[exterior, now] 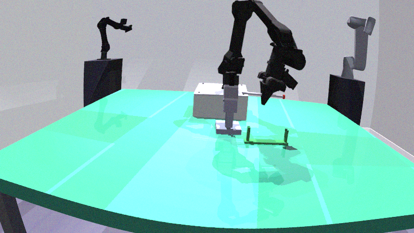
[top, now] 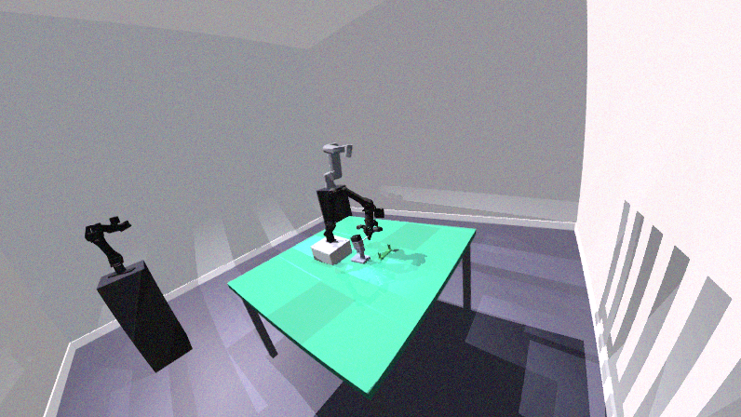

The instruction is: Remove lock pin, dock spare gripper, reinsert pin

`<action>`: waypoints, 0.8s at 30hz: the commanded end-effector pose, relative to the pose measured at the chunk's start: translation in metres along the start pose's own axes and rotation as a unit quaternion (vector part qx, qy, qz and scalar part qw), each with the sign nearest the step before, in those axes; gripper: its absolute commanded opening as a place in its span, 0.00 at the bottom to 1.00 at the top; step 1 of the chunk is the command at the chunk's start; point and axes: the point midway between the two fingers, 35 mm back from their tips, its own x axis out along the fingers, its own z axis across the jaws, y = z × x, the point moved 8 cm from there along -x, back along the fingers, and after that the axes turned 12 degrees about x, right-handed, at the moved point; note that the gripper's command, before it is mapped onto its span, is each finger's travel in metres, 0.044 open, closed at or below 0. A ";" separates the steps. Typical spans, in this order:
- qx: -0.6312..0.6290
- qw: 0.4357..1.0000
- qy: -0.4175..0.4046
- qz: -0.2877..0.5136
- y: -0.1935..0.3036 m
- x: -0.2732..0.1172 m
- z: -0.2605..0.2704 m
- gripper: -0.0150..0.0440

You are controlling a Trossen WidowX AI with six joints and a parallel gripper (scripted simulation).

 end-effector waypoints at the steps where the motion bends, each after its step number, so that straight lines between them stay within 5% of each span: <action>1: 0.004 1.000 0.003 -0.006 0.000 -0.001 0.002 0.25; 12: 0.001 1.000 -0.002 -0.007 -0.013 0.044 0.002 0.25; 24: 0.003 1.000 0.000 -0.007 -0.006 0.046 0.001 0.25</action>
